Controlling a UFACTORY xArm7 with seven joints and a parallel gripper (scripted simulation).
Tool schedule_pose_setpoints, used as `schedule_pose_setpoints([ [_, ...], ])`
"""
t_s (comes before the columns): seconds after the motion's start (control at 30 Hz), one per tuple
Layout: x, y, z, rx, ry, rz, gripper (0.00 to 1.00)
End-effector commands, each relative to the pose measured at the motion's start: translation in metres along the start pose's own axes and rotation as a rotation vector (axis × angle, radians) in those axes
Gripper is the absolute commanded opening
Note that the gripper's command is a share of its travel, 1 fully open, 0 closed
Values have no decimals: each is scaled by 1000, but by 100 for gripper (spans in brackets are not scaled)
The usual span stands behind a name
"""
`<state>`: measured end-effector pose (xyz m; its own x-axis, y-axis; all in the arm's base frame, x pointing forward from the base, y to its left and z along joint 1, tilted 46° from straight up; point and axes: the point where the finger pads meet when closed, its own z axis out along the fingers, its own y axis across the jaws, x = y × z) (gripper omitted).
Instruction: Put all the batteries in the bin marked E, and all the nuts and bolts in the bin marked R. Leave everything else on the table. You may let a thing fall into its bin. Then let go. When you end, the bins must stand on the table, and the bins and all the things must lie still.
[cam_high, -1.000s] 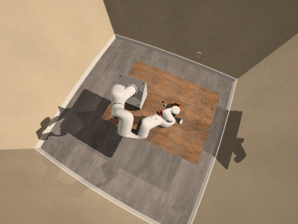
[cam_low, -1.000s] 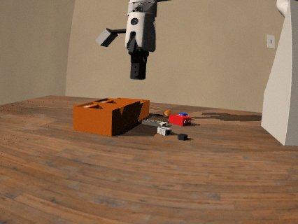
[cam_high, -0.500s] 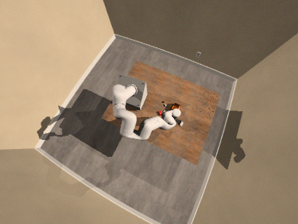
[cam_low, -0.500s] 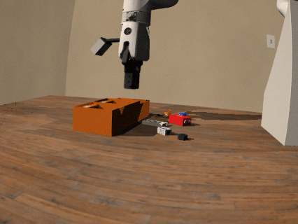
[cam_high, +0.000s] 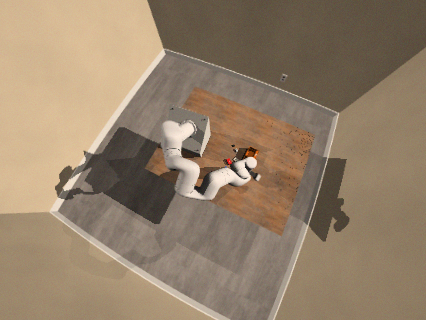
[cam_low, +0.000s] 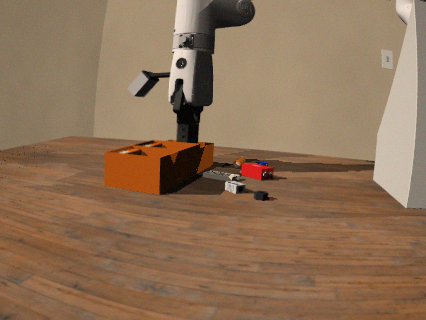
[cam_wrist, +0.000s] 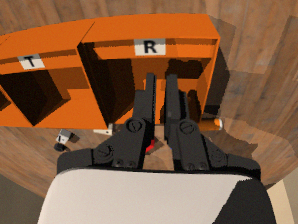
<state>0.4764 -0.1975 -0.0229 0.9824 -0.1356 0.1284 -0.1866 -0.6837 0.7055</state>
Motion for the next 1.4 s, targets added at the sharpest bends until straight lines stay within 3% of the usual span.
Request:
schedule_pose_setpoints([
  [0.0, 2, -1, 10, 2, 5, 0, 7],
  [1.37, 2, -1, 16, 2, 5, 0, 7],
])
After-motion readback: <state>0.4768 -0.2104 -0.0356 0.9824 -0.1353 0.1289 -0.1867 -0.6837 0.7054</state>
